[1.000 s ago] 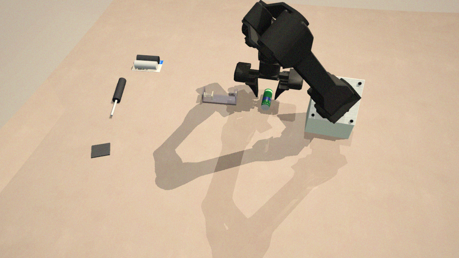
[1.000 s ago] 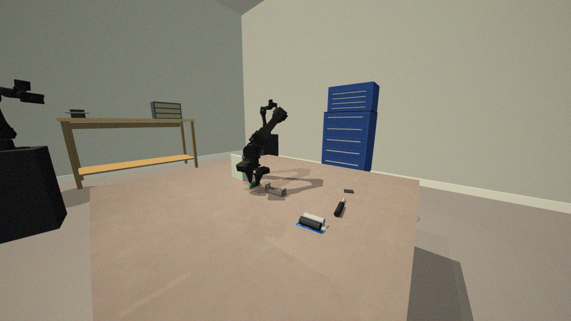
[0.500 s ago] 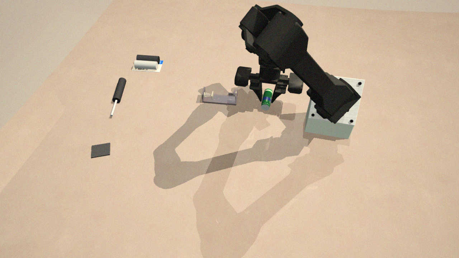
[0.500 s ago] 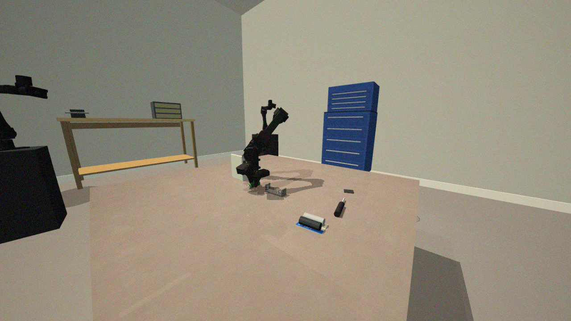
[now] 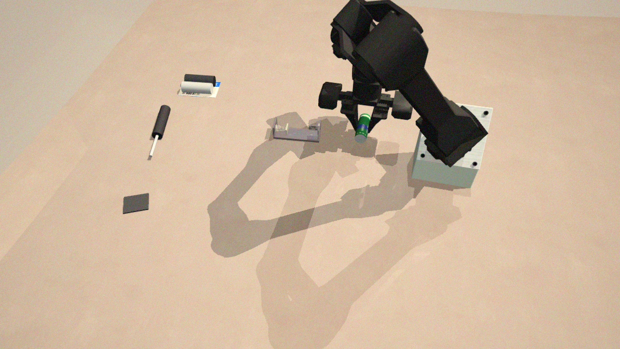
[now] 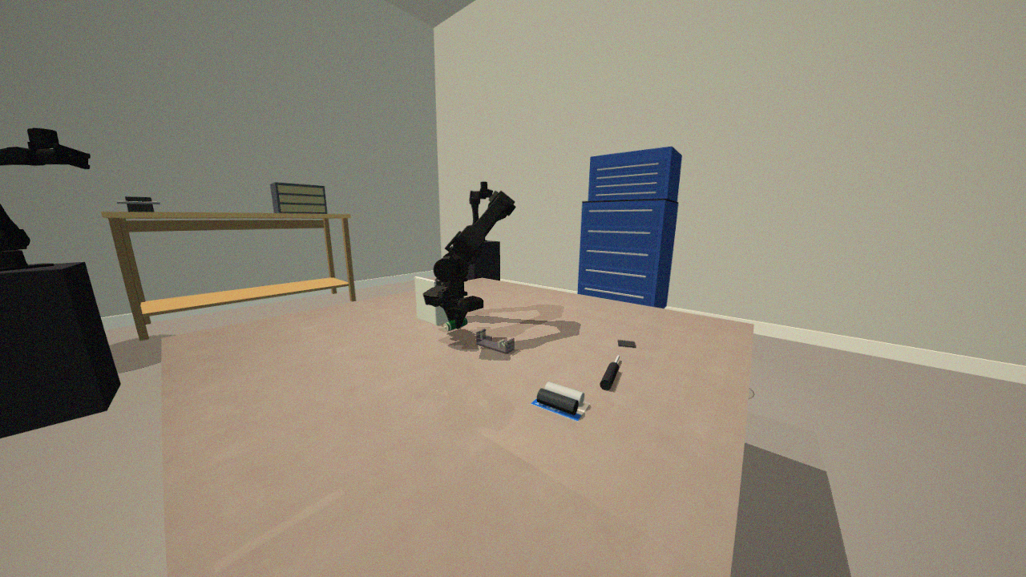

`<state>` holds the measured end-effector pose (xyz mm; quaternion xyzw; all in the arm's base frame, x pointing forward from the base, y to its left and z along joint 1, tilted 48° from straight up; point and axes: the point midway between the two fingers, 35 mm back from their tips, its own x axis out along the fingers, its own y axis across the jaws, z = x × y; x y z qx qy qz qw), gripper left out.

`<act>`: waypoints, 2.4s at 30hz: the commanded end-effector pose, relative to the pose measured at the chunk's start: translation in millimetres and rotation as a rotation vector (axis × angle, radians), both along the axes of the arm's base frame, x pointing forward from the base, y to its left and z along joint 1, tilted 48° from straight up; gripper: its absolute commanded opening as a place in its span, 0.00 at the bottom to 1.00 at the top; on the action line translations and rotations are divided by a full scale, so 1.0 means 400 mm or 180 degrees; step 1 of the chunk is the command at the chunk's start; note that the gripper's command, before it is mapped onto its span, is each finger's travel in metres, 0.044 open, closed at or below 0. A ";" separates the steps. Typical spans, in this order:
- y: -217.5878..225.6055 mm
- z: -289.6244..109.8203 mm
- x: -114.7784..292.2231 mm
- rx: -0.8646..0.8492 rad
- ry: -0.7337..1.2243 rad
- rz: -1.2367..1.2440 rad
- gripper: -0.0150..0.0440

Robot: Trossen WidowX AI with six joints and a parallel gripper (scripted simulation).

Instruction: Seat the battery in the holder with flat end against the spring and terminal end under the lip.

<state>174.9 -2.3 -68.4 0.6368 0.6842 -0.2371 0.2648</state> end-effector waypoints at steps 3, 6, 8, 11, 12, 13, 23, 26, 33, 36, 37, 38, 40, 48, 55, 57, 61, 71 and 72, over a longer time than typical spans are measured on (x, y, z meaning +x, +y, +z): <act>-0.053 0.043 0.010 -0.0032 -0.0056 0.0003 0.40; -0.055 0.044 0.016 -0.0040 0.0008 -0.0051 0.40; -0.058 0.045 0.033 -0.0063 0.0185 -0.0201 0.40; -0.063 0.049 0.065 -0.0099 0.0460 -0.0449 0.40; -0.065 0.051 0.076 -0.0111 0.0549 -0.0531 0.40; -0.066 0.052 0.087 -0.0123 0.0638 -0.0613 0.40; -0.072 0.075 0.184 -0.0172 0.1613 -0.1515 0.40; -0.071 0.084 0.213 -0.0184 0.1909 -0.1787 0.40; -0.063 0.106 0.279 -0.0211 0.2595 -0.2418 0.40; -0.058 0.116 0.305 -0.0223 0.2873 -0.2671 0.40; -0.056 0.119 0.313 -0.0227 0.2963 -0.2752 0.40; -0.054 0.122 0.321 -0.0230 0.3054 -0.2833 0.40; -0.049 0.129 0.336 -0.0239 0.3231 -0.2994 0.40; -0.042 0.137 0.353 -0.0255 0.3436 -0.3189 0.40; -0.005 0.102 0.342 -0.0602 0.3604 -0.2955 0.40; 0.008 0.089 0.337 -0.0732 0.3660 -0.2861 0.40; 0.030 0.068 0.328 -0.0948 0.3745 -0.2701 0.40; 0.034 0.066 0.332 -0.1024 0.3780 -0.2631 0.40; 0.035 0.066 0.333 -0.1042 0.3788 -0.2618 0.40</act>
